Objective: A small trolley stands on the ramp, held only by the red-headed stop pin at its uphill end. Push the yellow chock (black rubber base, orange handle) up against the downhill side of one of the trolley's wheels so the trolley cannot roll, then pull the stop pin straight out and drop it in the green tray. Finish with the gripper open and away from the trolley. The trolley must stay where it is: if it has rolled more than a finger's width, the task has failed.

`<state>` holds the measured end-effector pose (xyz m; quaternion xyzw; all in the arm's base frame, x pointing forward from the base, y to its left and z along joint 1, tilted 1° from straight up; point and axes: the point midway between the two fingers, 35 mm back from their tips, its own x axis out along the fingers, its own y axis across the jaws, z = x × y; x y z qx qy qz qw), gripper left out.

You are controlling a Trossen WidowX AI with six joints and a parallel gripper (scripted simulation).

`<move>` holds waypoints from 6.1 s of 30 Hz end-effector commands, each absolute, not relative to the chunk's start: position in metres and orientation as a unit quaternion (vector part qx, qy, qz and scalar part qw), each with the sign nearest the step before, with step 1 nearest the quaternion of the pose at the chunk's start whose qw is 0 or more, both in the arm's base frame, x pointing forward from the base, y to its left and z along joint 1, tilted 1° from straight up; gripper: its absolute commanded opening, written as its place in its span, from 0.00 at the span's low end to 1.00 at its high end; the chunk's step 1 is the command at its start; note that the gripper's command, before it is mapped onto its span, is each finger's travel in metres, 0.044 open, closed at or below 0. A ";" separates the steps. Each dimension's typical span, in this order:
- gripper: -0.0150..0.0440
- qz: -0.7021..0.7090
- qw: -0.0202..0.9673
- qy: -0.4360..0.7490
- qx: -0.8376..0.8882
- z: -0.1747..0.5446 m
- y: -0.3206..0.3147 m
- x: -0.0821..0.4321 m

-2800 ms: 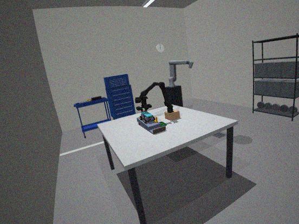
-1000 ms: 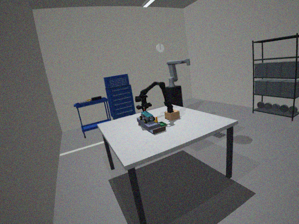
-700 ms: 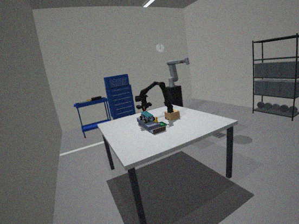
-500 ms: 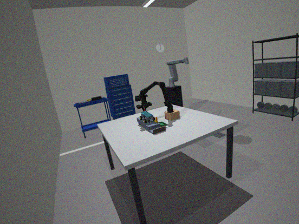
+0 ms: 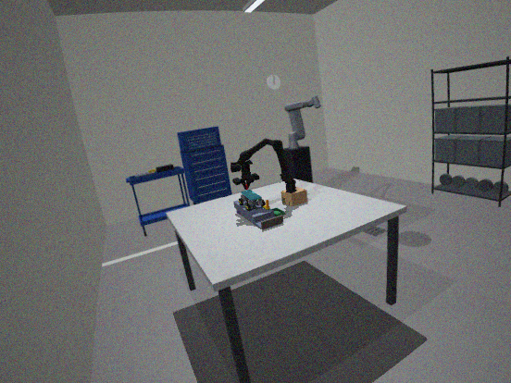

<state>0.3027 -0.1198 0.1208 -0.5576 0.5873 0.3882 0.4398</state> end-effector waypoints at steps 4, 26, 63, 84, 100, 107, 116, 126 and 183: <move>0.25 0.383 0.441 0.588 -0.559 0.128 -0.121 0.303; 0.25 0.383 0.440 0.589 -0.560 0.135 -0.145 0.302; 0.25 0.385 0.438 0.590 -0.559 0.129 -0.143 0.217; 0.25 0.387 0.440 0.589 -0.557 0.109 -0.065 0.227; 0.25 0.389 0.442 0.587 -0.556 0.101 -0.004 0.232; 0.25 0.390 0.443 0.587 -0.555 0.096 0.021 0.234; 0.25 0.391 0.443 0.586 -0.554 0.090 0.053 0.235; 0.25 0.392 0.444 0.585 -0.553 0.082 0.090 0.237; 0.25 0.694 0.036 0.044 -0.718 0.083 0.081 0.236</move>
